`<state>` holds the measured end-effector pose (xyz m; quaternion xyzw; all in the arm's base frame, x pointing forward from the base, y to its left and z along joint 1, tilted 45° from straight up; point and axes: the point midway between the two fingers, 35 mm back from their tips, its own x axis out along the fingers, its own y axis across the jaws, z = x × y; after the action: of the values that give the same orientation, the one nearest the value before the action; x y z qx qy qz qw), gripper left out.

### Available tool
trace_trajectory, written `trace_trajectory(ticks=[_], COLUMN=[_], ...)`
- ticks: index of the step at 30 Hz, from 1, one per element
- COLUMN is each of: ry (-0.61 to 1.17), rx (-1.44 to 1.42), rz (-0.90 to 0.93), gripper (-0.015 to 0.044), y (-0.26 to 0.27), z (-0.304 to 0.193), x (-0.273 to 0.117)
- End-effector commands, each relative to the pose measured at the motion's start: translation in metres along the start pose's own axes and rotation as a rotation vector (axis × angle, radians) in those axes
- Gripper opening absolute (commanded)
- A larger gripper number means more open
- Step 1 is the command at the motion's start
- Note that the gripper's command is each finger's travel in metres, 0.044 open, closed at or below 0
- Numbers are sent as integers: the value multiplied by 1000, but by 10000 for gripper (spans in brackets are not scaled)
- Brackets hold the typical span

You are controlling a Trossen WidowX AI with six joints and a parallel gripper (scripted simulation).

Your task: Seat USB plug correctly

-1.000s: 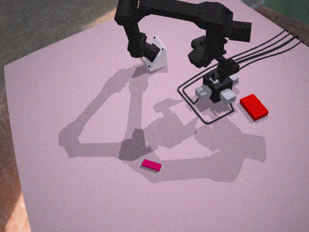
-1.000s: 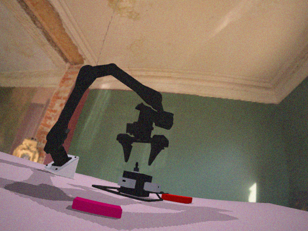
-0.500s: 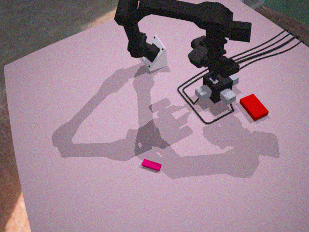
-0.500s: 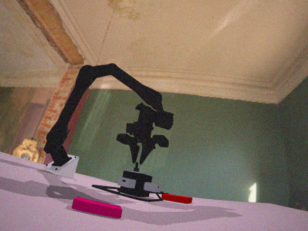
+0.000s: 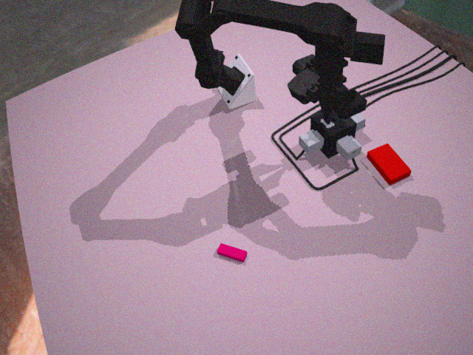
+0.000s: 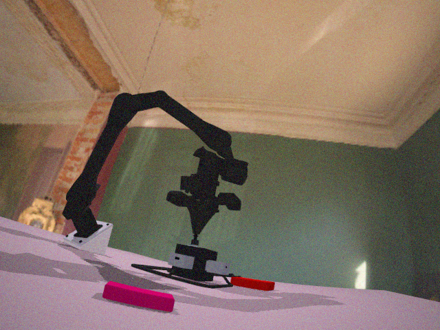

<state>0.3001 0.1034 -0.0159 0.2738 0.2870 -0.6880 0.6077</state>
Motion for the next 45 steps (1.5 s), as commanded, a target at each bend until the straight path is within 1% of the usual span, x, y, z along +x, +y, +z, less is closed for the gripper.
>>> trace_trajectory(ticks=[1, 45], ry=[0, 1], rx=[0, 0], rz=[-1, 0], gripper=[0, 0], y=[0, 0], z=[0, 0], x=[0, -26])
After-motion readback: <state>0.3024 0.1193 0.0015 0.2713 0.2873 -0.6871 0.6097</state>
